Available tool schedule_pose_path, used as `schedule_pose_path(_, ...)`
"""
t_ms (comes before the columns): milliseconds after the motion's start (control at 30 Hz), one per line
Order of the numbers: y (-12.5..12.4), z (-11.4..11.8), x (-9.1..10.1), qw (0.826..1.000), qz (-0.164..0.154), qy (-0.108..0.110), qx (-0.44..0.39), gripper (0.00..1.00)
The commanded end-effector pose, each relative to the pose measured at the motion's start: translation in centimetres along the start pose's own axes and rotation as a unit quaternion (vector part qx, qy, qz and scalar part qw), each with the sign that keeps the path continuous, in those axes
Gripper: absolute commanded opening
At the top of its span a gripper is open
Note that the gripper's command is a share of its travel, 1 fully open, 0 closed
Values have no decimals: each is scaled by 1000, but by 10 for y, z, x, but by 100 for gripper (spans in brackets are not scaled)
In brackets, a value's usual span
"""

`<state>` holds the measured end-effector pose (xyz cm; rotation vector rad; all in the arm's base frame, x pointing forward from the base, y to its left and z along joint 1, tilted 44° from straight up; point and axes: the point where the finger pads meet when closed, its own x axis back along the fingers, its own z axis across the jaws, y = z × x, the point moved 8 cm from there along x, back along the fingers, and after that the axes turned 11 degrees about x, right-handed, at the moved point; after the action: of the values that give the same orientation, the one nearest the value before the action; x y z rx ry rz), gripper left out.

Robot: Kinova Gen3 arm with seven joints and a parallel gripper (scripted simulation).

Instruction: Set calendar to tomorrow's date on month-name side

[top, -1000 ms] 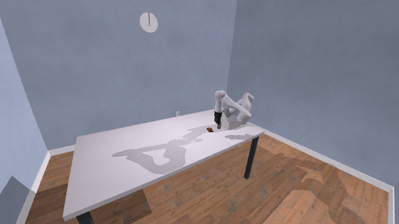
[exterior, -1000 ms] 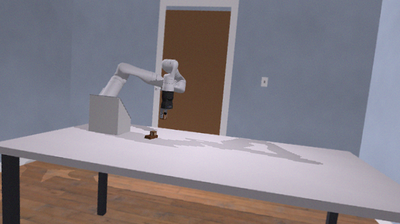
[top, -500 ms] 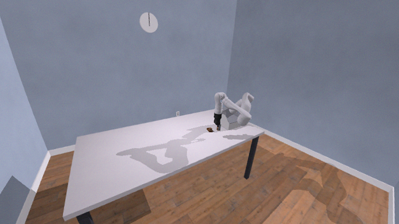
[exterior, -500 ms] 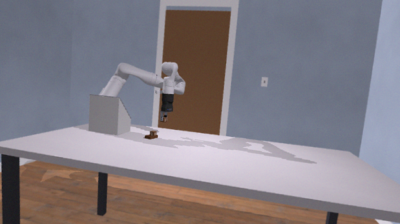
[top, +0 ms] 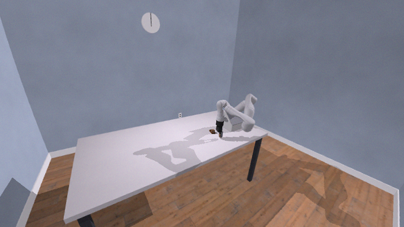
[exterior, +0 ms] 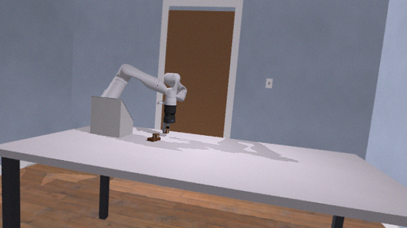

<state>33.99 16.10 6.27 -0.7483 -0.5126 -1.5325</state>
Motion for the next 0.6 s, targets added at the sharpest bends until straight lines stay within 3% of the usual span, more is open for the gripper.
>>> schedule_pose_path(0,-2,0,-6,1000,4,-3,2,57)
schedule_pose_path(200,-2,0,-16,1000,4,-3,2,57)
schedule_pose_path(567,-2,0,-16,1000,4,-3,2,57)
